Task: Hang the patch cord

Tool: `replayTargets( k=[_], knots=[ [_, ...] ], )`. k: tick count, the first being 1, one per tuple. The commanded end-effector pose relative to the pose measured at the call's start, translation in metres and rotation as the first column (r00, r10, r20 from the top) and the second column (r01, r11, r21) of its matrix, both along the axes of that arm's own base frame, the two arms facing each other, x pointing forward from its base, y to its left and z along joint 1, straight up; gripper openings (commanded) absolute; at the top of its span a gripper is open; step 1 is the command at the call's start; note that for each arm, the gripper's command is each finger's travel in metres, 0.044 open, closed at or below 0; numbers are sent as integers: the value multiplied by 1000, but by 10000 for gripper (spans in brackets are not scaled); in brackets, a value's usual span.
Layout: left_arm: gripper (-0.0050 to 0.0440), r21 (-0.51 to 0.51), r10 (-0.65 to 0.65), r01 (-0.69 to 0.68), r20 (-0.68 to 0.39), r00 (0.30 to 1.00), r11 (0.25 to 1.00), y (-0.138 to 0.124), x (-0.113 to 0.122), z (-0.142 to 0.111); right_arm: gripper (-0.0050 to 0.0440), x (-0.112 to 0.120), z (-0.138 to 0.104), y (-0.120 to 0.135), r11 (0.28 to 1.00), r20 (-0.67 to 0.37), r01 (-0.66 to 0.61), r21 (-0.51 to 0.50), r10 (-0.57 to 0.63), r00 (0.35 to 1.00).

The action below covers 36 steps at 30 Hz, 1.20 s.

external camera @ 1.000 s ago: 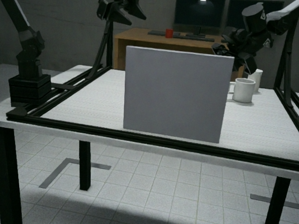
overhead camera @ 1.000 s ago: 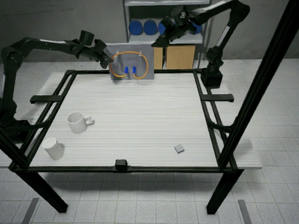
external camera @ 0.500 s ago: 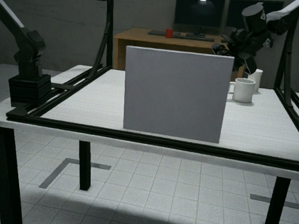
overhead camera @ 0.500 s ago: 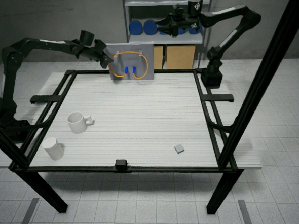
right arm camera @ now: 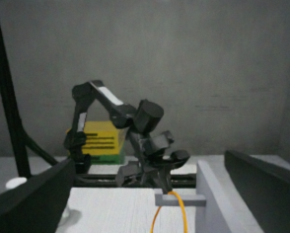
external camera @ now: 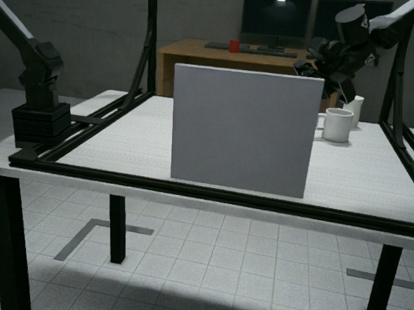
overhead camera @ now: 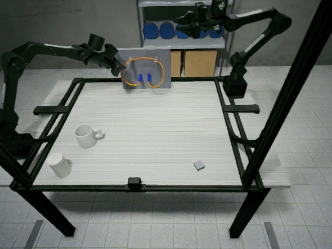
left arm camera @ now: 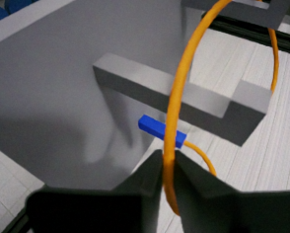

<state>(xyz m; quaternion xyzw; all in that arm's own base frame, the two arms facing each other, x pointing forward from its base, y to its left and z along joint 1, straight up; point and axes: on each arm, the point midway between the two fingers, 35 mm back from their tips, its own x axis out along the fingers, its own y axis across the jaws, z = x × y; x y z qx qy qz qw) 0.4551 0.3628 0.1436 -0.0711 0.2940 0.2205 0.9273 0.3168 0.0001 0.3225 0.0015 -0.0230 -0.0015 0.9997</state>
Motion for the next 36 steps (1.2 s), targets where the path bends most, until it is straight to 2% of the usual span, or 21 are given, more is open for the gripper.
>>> replayTargets(
  k=[1,22,25,27,30,36],
  knots=[
    [25,31,-4,3,30,1000,1000,0,-5,23,440,-1,0,0,1000,4,-3,-3,3,1000],
    [25,35,-4,3,34,999,999,0,-15,25,440,-1,0,0,1000,4,-3,-3,3,1000],
    [97,35,-4,3,34,999,999,0,-15,25,440,-1,0,0,1000,4,-3,-3,3,1000],
    [97,35,-4,3,34,999,999,0,-15,25,440,-1,0,0,1000,4,-3,-3,3,1000],
    [169,25,-1,0,25,1000,1000,1,-13,18,440,-1,0,0,1000,4,-3,-3,3,1000],
    [313,27,1,-2,28,1000,1000,-6,-14,21,440,-1,0,0,1000,4,-3,-3,3,1000]
  ],
)
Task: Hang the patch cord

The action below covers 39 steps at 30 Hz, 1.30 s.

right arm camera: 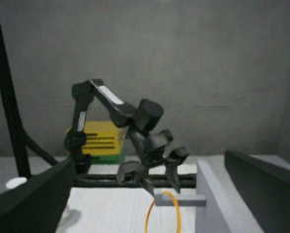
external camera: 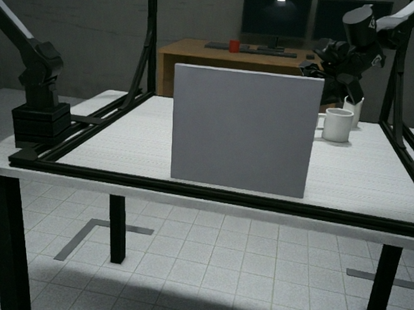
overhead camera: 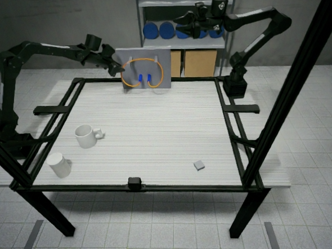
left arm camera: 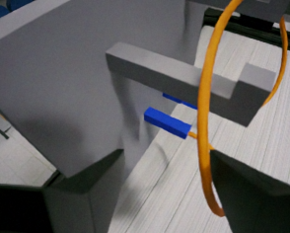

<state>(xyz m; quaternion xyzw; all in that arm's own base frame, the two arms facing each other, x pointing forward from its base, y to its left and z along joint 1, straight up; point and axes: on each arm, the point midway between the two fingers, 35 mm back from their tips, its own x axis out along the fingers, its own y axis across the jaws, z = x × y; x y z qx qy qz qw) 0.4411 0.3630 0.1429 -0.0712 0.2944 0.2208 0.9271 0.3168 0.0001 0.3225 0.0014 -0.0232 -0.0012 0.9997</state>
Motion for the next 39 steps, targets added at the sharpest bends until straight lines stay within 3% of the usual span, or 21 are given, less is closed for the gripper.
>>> replayTargets(
  k=[1,6,13,19,28,39],
  knots=[
    [337,26,1,-2,30,1000,1000,-10,0,22,440,-1,0,0,1000,4,-2,-3,2,1000],
    [440,24,1,-2,30,1000,1000,-38,-1,21,440,-1,0,0,1000,4,-2,-3,2,1000],
    [440,23,1,-2,30,1000,1000,-59,-4,19,440,-1,0,0,1000,4,-2,-3,2,1000],
    [440,22,4,-5,29,1000,1000,-60,-6,19,440,-1,0,0,1000,4,-2,-3,2,1000],
    [440,39,-5,3,45,999,999,-55,-9,44,440,-1,0,0,1000,4,-2,-3,2,1000],
    [440,40,-5,3,43,999,999,-54,-38,99,440,-1,0,0,1000,4,-2,-3,2,1000]
  ],
)
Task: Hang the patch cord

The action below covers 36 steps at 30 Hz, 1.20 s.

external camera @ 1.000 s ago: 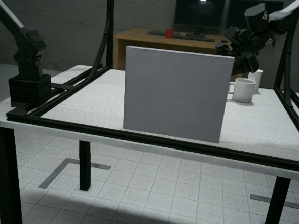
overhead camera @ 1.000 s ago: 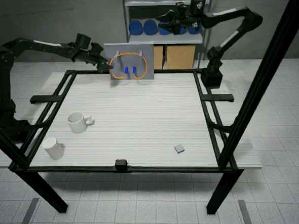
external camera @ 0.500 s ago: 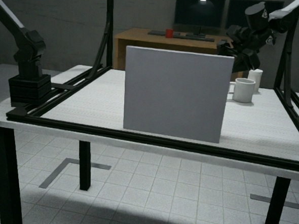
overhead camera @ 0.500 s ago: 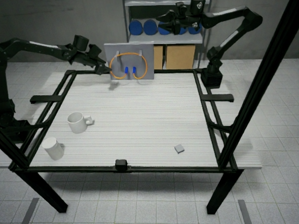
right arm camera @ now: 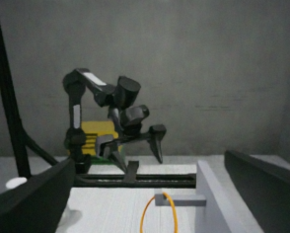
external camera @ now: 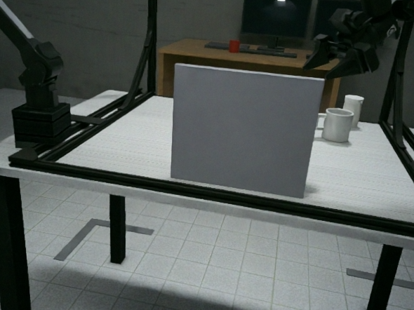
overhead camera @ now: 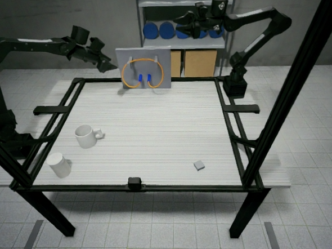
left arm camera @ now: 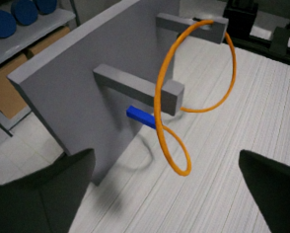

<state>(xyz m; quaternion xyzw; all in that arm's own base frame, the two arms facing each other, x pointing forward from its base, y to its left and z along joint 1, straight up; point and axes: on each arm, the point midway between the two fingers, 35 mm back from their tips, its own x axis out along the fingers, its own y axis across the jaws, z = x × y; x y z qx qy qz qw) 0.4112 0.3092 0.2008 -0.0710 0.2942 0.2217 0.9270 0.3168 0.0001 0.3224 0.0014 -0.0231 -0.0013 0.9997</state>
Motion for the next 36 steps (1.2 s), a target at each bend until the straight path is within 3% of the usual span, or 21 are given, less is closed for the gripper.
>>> replayTargets(
  k=[1,12,22,35,36],
  knots=[
    [440,39,-6,5,42,999,999,-1,-11,46,440,-1,0,0,1000,4,-2,-3,2,1000],
    [440,40,-6,5,41,999,999,-3,-26,68,440,-1,0,0,1000,4,-2,-3,2,1000],
    [440,29,-15,14,29,999,999,-14,-23,58,440,-1,0,0,1000,4,-2,-3,2,1000],
    [440,162,-201,169,203,958,972,-140,-17,97,440,-1,0,0,1000,4,-2,-3,2,1000],
    [440,162,-201,169,203,958,972,-140,-17,97,440,-1,0,0,1000,4,-2,-3,2,1000]
  ],
)
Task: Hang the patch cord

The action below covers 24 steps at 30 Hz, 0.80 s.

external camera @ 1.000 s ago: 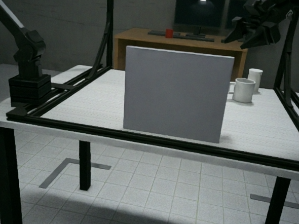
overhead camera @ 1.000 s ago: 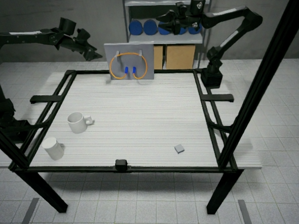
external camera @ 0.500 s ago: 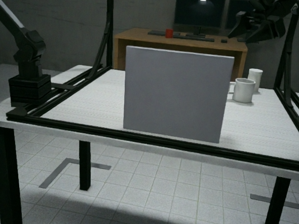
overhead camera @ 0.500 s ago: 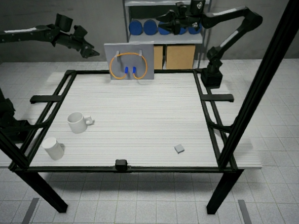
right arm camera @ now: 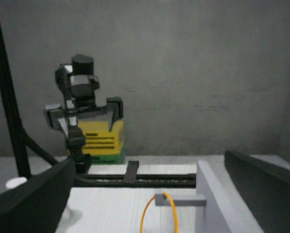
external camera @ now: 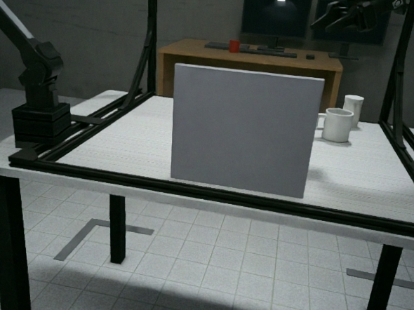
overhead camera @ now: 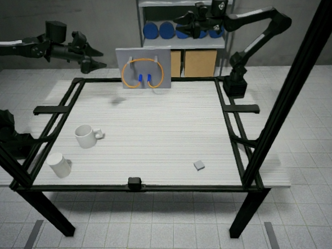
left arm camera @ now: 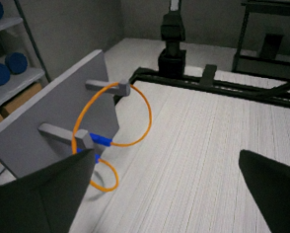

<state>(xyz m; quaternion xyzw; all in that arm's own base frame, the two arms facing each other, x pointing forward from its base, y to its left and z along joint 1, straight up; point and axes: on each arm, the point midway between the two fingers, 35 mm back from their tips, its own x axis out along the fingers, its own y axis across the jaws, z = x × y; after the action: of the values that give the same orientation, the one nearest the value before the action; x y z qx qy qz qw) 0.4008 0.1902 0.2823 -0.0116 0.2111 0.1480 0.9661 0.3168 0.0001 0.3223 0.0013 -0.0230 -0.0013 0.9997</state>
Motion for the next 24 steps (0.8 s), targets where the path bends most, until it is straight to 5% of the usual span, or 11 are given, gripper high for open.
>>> replayTargets(
  k=[1,3,15,24],
  knots=[
    [440,30,-12,10,61,998,999,-21,-6,15,440,-1,1,0,1000,4,-2,-3,2,1000],
    [440,54,-66,60,122,990,997,-55,-13,23,440,-1,1,0,1000,4,-2,-3,2,1000],
    [440,97,-250,231,372,894,968,-167,-66,37,440,-1,1,0,1000,4,-2,-3,2,1000],
    [440,93,-288,276,443,849,957,-190,-86,37,440,-1,1,0,1000,4,-2,-3,2,1000]
  ],
)
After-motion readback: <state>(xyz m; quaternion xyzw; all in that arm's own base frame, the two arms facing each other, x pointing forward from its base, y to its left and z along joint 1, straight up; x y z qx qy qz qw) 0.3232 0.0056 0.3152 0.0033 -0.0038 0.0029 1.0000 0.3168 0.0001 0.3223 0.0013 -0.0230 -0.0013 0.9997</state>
